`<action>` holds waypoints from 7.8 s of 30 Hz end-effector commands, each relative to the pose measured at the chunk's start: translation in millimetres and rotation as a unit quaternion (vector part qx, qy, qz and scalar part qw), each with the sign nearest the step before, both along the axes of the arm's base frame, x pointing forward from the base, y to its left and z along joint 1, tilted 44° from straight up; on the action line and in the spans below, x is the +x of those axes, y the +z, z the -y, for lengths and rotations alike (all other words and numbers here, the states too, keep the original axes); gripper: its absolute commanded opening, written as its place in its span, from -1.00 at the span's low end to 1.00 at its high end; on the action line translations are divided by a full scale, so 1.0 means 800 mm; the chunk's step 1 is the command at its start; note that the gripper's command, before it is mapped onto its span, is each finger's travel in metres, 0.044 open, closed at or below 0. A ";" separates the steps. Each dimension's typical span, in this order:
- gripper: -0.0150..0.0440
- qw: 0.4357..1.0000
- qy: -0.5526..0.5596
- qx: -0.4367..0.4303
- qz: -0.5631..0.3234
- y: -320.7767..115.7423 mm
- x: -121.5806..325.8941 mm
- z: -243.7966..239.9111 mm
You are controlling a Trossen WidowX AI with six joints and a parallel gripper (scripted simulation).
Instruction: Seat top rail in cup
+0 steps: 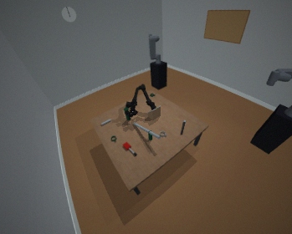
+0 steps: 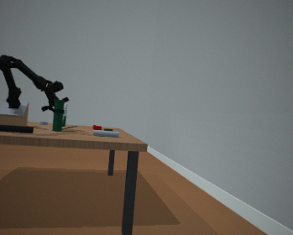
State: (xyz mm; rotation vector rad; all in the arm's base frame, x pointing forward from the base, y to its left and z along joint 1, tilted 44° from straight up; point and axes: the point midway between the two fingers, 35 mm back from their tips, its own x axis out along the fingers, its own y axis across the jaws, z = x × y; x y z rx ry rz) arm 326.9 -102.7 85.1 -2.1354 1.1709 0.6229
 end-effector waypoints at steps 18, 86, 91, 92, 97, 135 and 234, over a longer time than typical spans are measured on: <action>-0.49 0.999 -0.033 0.002 0.037 0.001 0.013 -0.001; 1.00 0.913 -0.271 0.208 0.222 -0.016 0.004 -0.165; 1.00 0.837 -0.364 0.275 0.303 -0.019 -0.005 -0.206; 1.00 0.830 -0.370 0.280 0.310 -0.020 -0.006 -0.213; 1.00 0.780 -0.412 0.313 0.352 -0.020 -0.014 -0.236; 1.00 0.325 -0.685 0.351 0.550 -0.080 -0.004 -0.238; 0.00 -0.036 -0.703 0.262 0.660 -0.229 0.003 -0.121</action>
